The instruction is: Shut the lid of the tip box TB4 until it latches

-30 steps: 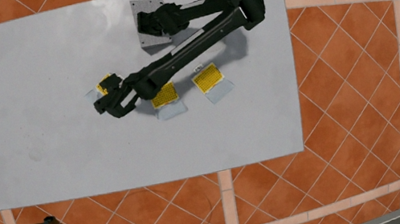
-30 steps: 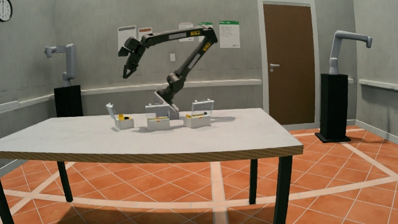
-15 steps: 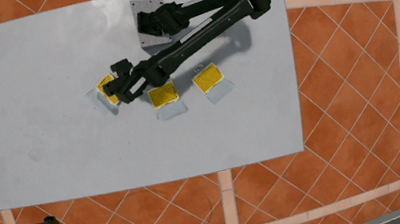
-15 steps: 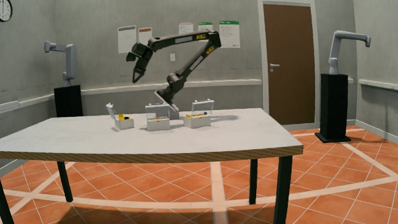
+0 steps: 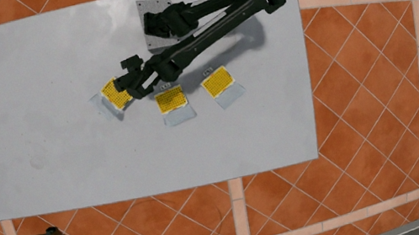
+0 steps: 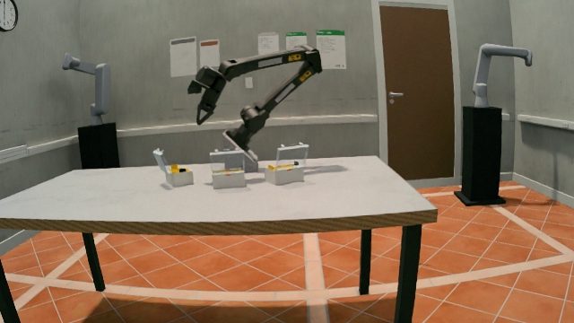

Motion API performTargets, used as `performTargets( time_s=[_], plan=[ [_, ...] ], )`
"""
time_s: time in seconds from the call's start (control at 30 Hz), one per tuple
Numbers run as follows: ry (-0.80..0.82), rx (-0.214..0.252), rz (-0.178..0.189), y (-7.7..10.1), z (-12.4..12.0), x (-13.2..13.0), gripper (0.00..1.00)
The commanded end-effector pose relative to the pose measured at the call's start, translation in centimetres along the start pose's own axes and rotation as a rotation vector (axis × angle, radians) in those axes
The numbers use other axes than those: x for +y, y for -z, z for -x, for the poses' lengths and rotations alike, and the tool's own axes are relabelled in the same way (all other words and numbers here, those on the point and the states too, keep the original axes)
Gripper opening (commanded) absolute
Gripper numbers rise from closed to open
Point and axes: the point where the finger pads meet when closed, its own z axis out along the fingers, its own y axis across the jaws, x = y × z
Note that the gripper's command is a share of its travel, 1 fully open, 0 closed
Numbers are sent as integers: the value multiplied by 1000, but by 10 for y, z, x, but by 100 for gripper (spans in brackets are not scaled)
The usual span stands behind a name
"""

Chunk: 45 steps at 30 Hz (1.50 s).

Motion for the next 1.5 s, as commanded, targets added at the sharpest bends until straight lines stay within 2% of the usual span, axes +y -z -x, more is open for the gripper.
performTargets(
  time_s=[0.0,0.5,0.57,1.07,1.13,1.33,1.47],
  plan=[
    [-6,7,-5,-11,-4,4,100],
    [-6,9,-6,-75,-44,2,100],
    [-6,9,-6,-75,-44,2,100],
    [-6,12,-9,-140,-84,0,100],
    [-6,12,-9,-140,-84,0,100],
    [-7,13,-11,-165,-100,-1,100],
    [-4,7,-4,-165,-96,3,100]
  ],
)
